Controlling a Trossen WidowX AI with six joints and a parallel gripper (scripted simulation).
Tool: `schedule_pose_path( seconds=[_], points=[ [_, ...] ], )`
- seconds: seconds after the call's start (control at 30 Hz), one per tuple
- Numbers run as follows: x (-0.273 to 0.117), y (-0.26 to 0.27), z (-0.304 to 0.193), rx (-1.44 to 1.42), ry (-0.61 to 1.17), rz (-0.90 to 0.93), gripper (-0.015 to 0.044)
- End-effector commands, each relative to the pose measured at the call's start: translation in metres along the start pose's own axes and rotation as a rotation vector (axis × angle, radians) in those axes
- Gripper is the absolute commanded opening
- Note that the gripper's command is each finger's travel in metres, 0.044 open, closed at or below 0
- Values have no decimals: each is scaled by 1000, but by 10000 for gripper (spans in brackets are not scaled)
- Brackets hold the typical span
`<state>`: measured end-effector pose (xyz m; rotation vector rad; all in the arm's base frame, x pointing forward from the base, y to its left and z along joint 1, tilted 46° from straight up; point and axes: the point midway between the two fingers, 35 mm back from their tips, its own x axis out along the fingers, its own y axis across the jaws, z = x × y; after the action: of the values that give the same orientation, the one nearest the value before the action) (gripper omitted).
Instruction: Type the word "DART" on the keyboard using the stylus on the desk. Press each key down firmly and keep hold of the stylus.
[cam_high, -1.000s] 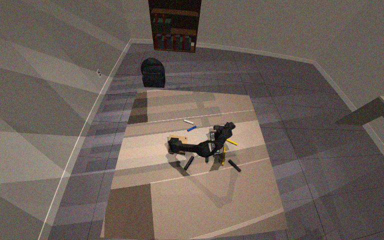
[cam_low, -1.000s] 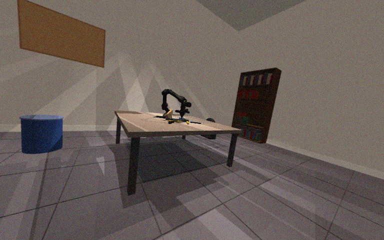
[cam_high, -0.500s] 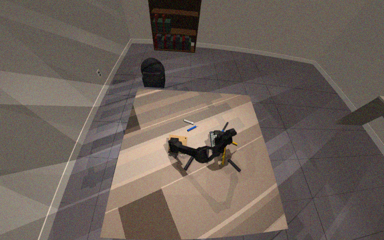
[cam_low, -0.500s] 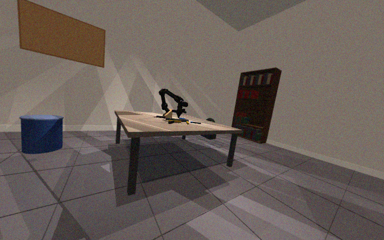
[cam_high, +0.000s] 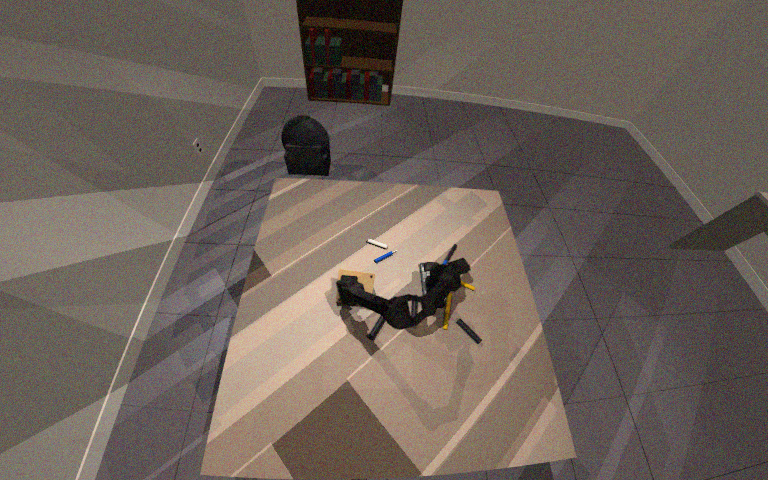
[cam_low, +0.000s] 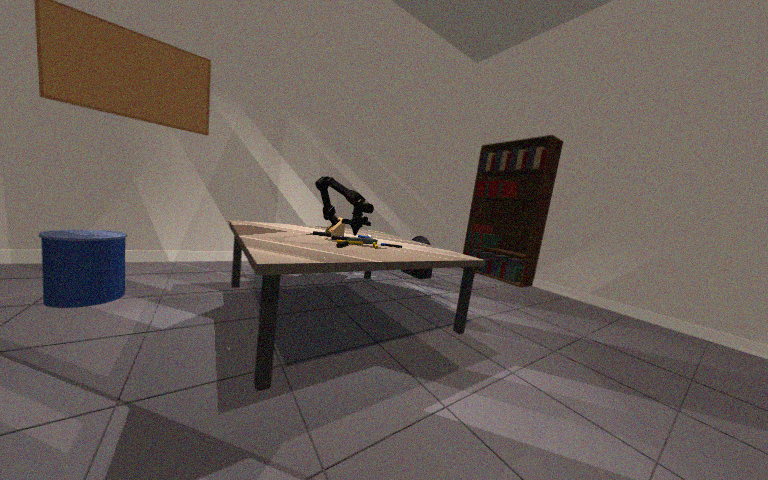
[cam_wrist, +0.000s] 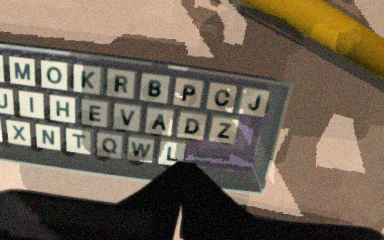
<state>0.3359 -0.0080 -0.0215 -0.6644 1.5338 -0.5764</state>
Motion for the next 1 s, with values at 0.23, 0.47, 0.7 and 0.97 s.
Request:
schedule_pose_path(
  seconds=[0.23,0.47,0.7,0.97],
  points=[
    [-2,12,-14,0,-4,4,0],
    [-3,78,-13,1,-6,9,0],
    [-3,87,-14,1,-5,8,0],
    [-12,88,-13,1,-6,10,0]
  ],
)
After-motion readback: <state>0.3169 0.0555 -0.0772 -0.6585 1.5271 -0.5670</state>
